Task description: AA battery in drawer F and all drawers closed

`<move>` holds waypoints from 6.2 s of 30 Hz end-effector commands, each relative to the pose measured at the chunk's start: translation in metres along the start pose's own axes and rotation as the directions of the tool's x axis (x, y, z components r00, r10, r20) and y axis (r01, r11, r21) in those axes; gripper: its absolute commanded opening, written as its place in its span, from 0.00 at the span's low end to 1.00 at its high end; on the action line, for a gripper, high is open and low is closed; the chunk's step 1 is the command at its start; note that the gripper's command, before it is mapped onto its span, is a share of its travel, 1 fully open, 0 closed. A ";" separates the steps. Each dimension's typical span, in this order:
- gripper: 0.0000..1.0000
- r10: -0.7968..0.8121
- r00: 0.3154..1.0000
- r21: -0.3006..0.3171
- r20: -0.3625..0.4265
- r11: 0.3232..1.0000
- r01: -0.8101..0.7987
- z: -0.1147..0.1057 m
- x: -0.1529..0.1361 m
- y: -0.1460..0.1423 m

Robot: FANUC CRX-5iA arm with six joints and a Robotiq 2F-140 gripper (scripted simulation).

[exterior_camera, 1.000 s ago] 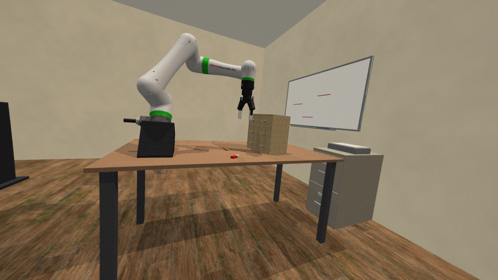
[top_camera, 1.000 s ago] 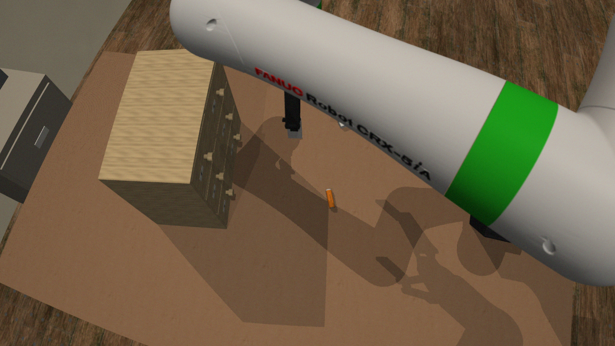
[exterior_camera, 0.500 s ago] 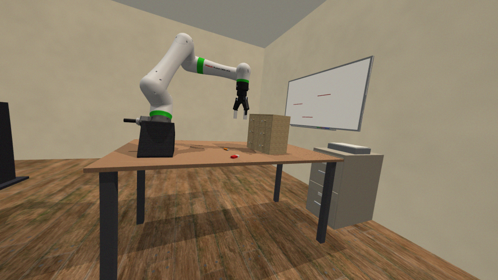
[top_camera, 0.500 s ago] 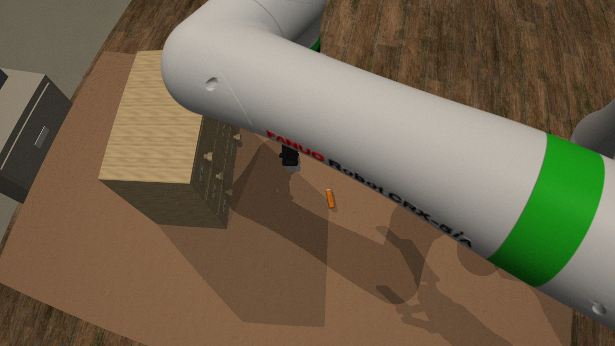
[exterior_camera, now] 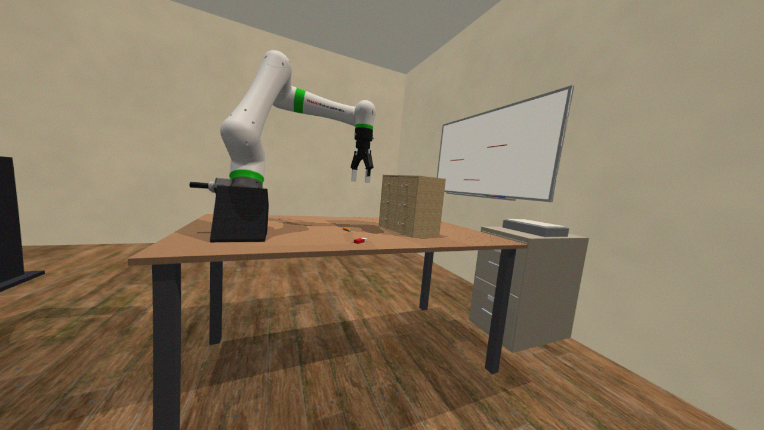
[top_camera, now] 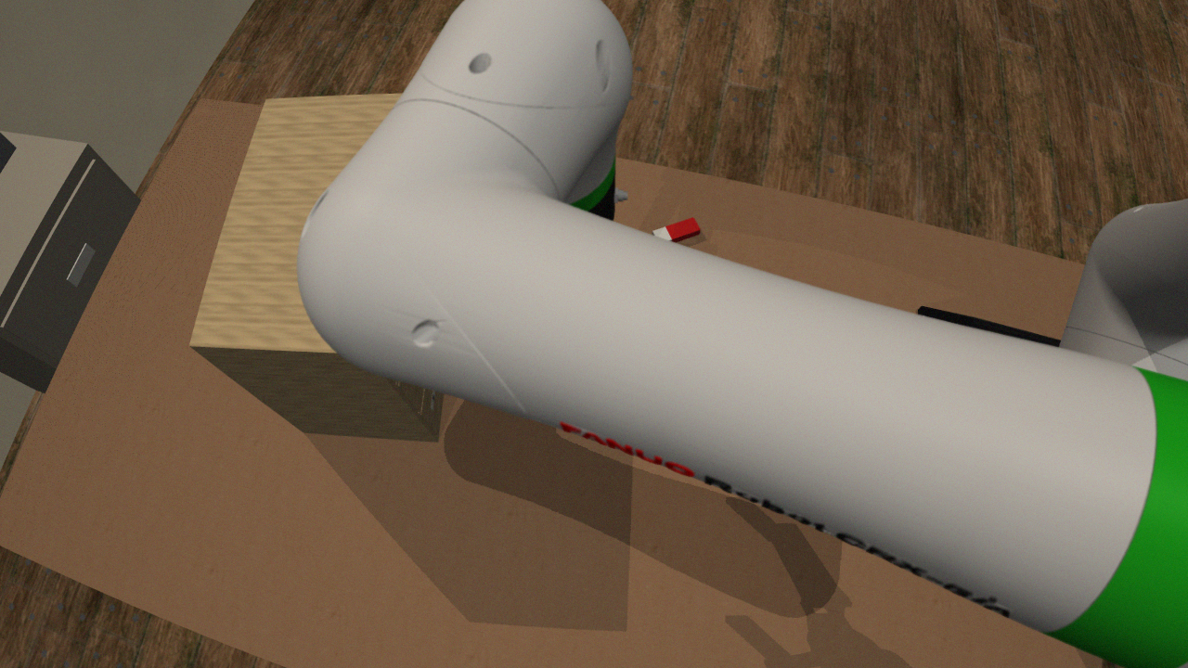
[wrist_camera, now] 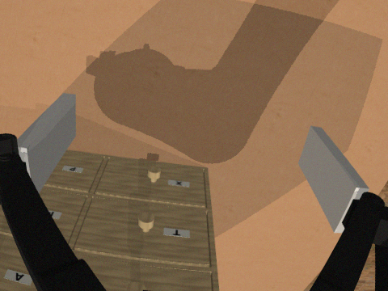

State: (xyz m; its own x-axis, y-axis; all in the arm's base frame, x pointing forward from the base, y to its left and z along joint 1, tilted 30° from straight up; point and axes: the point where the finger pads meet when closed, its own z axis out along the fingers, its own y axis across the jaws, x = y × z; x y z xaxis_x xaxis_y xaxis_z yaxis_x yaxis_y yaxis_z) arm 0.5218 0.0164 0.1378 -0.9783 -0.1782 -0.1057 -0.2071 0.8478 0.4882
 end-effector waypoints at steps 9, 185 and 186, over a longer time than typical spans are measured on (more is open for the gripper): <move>1.00 0.000 1.000 0.000 0.019 1.000 0.000 0.001 -0.002 0.000; 1.00 0.000 0.342 0.000 0.940 1.000 0.000 0.101 -0.102 0.000; 1.00 0.000 0.342 0.000 0.940 1.000 0.000 0.100 -0.102 0.000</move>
State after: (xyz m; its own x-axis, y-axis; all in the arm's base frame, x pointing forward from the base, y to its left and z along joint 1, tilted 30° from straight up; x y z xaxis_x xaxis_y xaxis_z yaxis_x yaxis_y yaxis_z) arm 0.6219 0.0860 0.0602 -0.3315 0.4084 -0.8505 -0.2071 0.8480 0.4879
